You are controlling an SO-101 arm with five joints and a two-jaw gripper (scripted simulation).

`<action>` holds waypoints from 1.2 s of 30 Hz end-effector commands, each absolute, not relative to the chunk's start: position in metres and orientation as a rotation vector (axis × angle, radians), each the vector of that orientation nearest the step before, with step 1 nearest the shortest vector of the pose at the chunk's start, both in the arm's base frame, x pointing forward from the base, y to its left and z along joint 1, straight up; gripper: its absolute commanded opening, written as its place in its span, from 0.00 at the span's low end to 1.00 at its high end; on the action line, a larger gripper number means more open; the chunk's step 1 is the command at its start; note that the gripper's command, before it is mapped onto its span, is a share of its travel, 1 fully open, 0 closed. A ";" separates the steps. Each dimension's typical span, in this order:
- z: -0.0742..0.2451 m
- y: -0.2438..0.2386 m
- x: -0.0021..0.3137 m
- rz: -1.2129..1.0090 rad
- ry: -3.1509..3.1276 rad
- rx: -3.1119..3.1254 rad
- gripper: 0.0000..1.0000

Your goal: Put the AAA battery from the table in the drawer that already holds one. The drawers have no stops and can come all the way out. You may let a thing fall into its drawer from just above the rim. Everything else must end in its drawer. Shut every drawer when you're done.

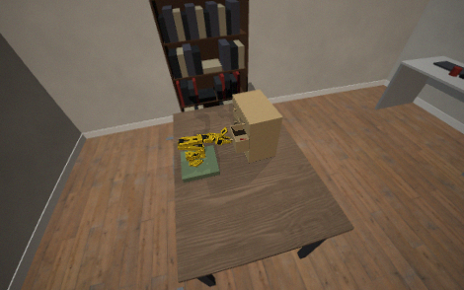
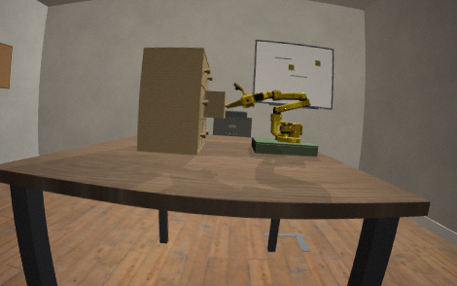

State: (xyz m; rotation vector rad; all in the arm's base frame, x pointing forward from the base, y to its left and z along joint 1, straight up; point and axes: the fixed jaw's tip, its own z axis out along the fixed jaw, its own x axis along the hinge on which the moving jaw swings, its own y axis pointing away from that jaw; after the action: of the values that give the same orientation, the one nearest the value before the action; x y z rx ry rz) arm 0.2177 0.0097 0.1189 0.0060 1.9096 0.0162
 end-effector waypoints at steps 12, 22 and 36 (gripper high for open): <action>0.115 0.018 0.216 0.041 1.919 -0.032 0.00; 0.115 0.018 0.216 0.041 1.919 -0.032 0.00; 0.117 0.013 0.223 0.023 1.919 -0.014 0.00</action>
State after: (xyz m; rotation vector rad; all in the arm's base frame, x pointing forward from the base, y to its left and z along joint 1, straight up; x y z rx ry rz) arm 0.2190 0.0095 0.1182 0.0064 1.9117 0.0154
